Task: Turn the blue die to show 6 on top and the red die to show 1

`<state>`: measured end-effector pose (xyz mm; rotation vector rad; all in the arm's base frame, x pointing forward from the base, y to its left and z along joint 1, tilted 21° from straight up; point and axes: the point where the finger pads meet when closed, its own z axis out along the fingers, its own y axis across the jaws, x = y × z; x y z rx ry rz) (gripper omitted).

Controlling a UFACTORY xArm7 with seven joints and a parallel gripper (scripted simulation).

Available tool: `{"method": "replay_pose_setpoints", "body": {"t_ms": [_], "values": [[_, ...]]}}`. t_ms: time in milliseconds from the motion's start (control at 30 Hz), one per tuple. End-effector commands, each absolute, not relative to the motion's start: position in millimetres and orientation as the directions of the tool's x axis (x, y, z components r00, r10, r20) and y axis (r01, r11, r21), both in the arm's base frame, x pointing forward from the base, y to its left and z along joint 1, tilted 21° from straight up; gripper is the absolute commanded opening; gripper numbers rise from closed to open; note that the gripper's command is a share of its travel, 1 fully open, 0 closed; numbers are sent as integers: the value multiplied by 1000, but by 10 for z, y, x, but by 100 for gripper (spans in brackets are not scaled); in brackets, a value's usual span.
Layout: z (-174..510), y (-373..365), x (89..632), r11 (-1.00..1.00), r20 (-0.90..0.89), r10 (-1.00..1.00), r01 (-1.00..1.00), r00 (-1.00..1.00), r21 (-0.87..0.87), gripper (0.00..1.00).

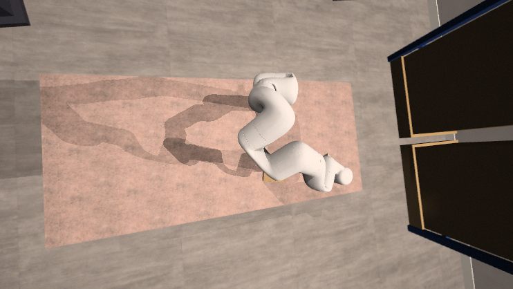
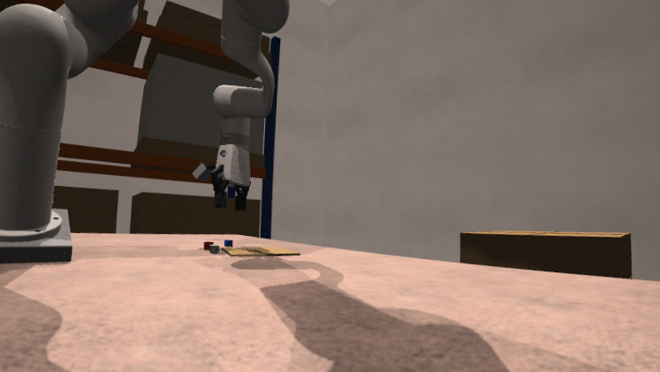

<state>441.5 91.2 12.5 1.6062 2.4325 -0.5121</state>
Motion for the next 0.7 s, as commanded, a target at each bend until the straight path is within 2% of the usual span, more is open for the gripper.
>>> {"method": "replay_pose_setpoints", "body": {"t_ms": [0,300,367,667], "values": [[117,916,4417,500,-291,782,833,-552,-235,100],[92,906,4406,654,-236,659,699,-714,-288,100],[79,900,4401,731,-199,574,607,-794,-313,100],[55,891,4392,859,-111,359,374,-927,-349,100]]}}
